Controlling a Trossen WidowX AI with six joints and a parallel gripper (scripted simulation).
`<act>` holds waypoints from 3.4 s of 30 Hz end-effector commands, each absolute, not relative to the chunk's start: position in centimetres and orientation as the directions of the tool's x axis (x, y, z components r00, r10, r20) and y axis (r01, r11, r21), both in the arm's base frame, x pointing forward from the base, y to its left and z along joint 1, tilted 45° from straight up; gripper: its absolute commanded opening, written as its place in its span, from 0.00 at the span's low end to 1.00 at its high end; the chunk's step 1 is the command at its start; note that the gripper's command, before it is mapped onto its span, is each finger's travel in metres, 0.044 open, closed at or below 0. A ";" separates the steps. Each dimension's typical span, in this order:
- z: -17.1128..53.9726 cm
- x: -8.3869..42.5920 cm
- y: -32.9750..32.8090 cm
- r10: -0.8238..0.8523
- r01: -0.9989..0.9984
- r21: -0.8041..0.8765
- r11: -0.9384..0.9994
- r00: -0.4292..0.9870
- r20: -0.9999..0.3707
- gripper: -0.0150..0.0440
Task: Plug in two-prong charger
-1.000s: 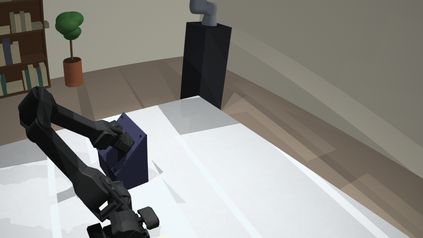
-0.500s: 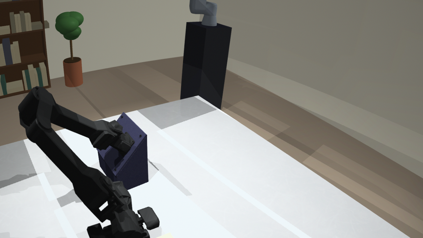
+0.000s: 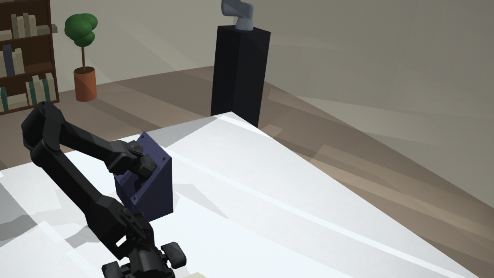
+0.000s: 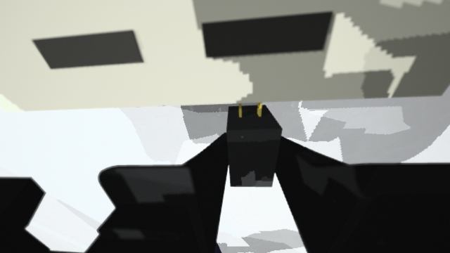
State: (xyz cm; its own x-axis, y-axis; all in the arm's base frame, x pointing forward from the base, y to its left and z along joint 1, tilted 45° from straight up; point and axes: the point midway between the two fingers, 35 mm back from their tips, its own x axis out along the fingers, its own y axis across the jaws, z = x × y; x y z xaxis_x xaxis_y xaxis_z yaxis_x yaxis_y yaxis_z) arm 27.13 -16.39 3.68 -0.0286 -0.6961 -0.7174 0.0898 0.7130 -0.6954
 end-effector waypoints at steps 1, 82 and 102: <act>3.8 27.3 -16.4 -0.699 0.096 -0.698 0.710 -0.027 -0.715 0.25; 4.0 28.5 -16.5 -0.699 0.096 -0.698 0.710 -0.026 -0.715 0.25; 4.0 28.5 -16.5 -0.699 0.096 -0.698 0.710 -0.026 -0.715 0.25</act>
State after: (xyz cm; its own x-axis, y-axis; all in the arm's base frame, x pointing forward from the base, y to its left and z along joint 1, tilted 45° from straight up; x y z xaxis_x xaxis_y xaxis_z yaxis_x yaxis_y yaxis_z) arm 28.18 -16.43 3.77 -0.0333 -0.6955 -0.7177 0.0855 0.7135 -0.6954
